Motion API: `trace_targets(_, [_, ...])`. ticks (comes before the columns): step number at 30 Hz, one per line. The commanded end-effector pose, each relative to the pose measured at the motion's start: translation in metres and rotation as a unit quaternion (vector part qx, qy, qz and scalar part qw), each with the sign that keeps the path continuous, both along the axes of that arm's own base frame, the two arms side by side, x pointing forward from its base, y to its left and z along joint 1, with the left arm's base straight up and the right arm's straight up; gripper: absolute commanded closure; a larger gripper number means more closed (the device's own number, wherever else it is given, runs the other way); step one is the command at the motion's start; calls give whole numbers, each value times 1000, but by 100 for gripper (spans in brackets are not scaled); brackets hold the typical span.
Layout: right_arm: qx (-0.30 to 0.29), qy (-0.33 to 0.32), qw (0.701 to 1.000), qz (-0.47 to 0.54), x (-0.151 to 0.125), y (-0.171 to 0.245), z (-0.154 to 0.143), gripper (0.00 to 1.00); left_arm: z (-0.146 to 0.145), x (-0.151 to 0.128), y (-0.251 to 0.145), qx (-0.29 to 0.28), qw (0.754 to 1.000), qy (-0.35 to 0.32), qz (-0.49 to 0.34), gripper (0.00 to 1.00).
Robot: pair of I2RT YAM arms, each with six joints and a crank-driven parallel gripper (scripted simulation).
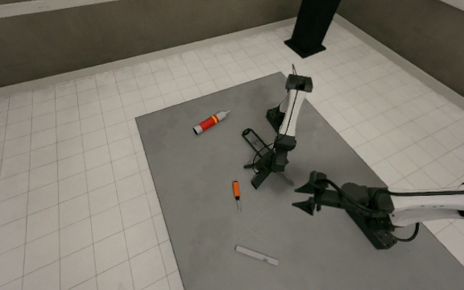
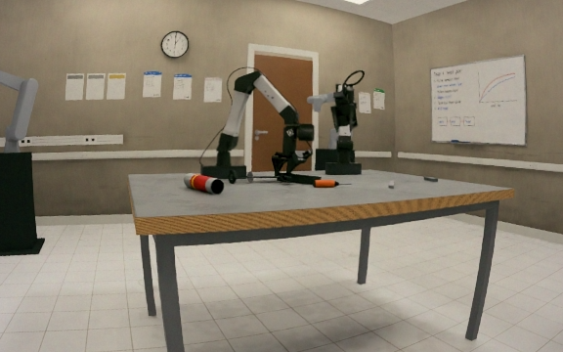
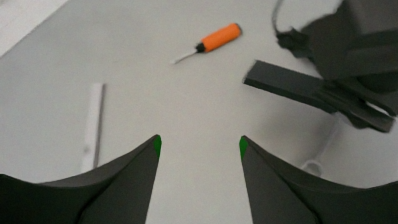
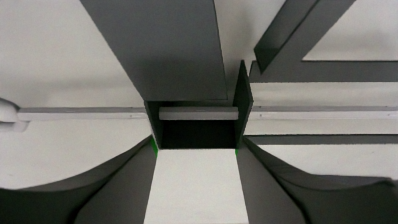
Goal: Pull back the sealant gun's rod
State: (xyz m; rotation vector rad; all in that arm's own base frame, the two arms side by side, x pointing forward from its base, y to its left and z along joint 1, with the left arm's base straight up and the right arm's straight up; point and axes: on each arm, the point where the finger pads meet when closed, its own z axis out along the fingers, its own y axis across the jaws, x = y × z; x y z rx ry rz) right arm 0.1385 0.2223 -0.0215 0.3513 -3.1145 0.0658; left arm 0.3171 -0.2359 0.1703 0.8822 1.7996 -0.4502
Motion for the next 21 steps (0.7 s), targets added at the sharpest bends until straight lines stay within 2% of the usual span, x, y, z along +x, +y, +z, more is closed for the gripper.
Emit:
trace_targets(1, [7,-9,1000,-3,4,4,-1,44,-39,-40,-49,29,990,25,-133,35])
trace_targets(6, [7,-9,1000,-3,4,4,-1,44,-91,-118,-95,63,952,73,-291,35])
trace_targets(8, [7,-9,1000,-3,4,4,-1,44,-119,-144,-97,110,930,78,-341,35])
trace_targets(11, [7,-9,1000,-3,4,4,-1,44,-142,-174,-106,160,894,69,-413,35])
trace_targets(13, [7,-9,1000,-3,4,4,-1,44,-153,-179,-107,186,877,66,-437,35])
trace_targets(15, [7,-9,1000,-3,4,4,-1,44,-153,-179,-107,186,877,66,-437,35])
trace_targets(20, [7,-9,1000,-3,4,4,-1,44,-171,-170,-107,227,852,61,-467,35])
trace_targets(21, [7,-9,1000,-3,4,4,-1,44,-170,-165,-112,223,857,56,-462,35])
